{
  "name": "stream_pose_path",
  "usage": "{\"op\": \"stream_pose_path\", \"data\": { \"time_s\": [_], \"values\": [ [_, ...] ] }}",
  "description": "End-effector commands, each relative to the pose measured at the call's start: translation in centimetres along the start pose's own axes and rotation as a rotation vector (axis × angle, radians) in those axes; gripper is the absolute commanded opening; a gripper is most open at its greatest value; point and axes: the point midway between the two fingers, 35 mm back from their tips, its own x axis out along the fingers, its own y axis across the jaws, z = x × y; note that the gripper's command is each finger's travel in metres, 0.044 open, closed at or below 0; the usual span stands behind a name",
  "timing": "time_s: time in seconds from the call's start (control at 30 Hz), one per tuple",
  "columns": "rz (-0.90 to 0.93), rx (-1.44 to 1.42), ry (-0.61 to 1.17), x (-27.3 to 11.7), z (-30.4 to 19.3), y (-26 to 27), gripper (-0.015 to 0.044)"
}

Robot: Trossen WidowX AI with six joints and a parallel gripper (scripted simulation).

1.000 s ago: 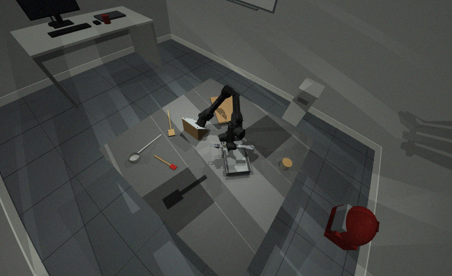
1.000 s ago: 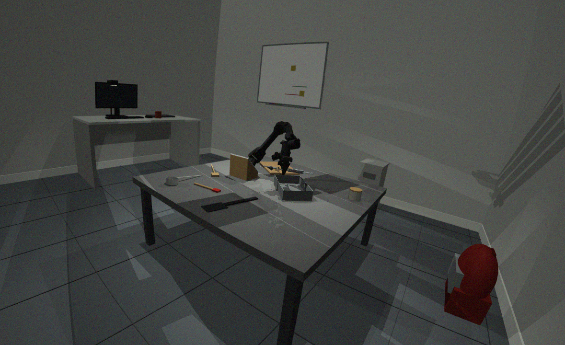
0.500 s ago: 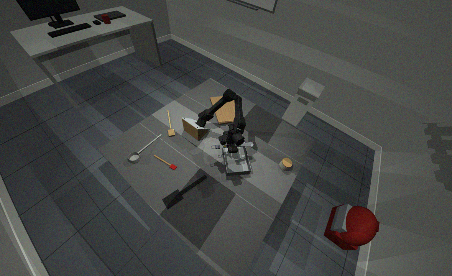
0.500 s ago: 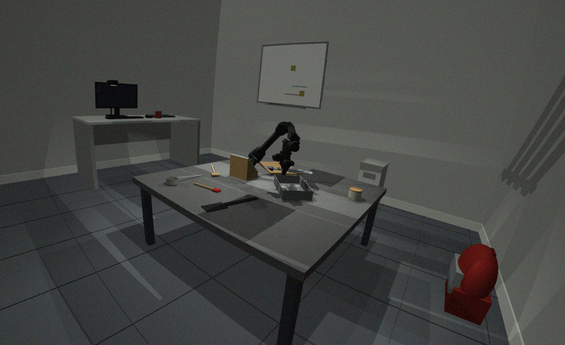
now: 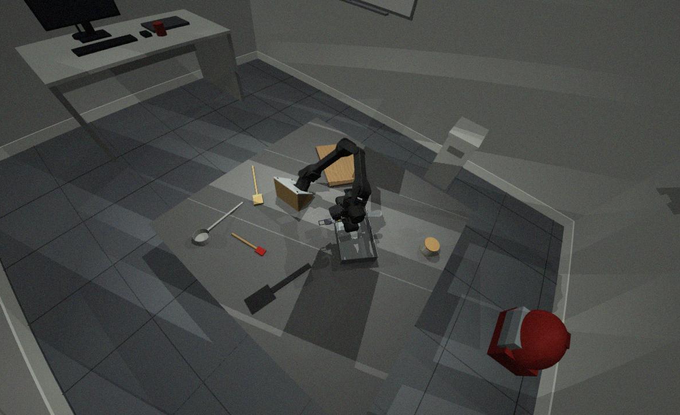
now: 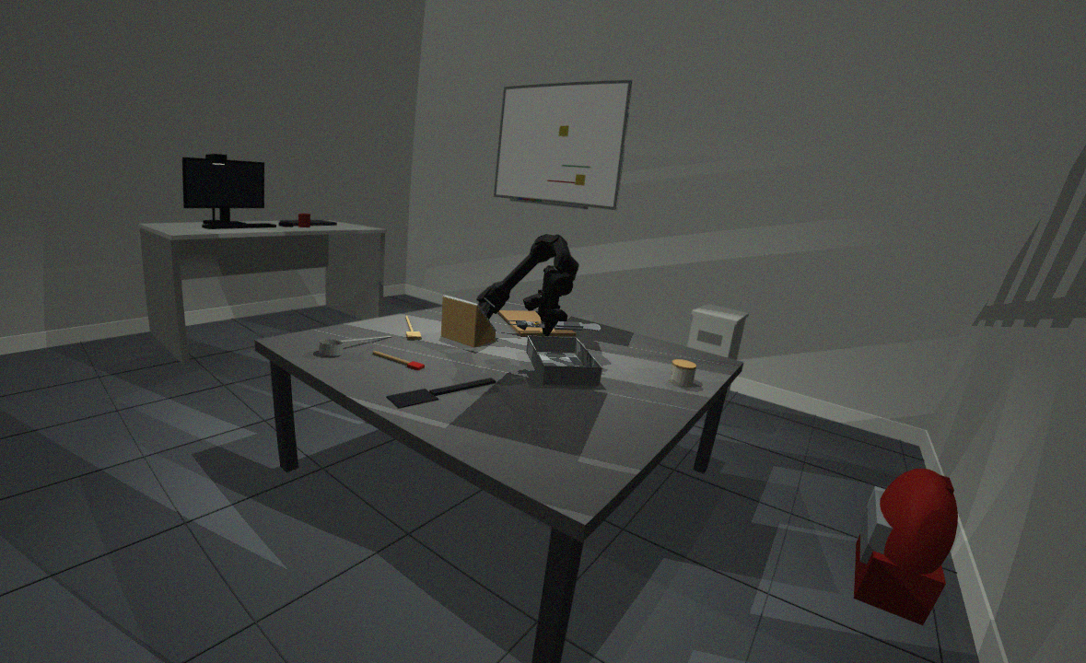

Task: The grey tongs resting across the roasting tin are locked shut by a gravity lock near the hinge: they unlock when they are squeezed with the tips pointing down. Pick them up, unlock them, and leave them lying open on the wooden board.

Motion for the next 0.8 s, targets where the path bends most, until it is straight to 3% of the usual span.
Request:
{"op": "stream_pose_path", "data": {
  "time_s": [0.0, 0.77],
  "values": [
    [0.001, 0.012, 0.000, -0.1, -0.3, -0.1, -0.0150],
    [0.005, 0.511, 0.028, -3.3, -10.9, -8.1, -0.0150]
  ]
}}
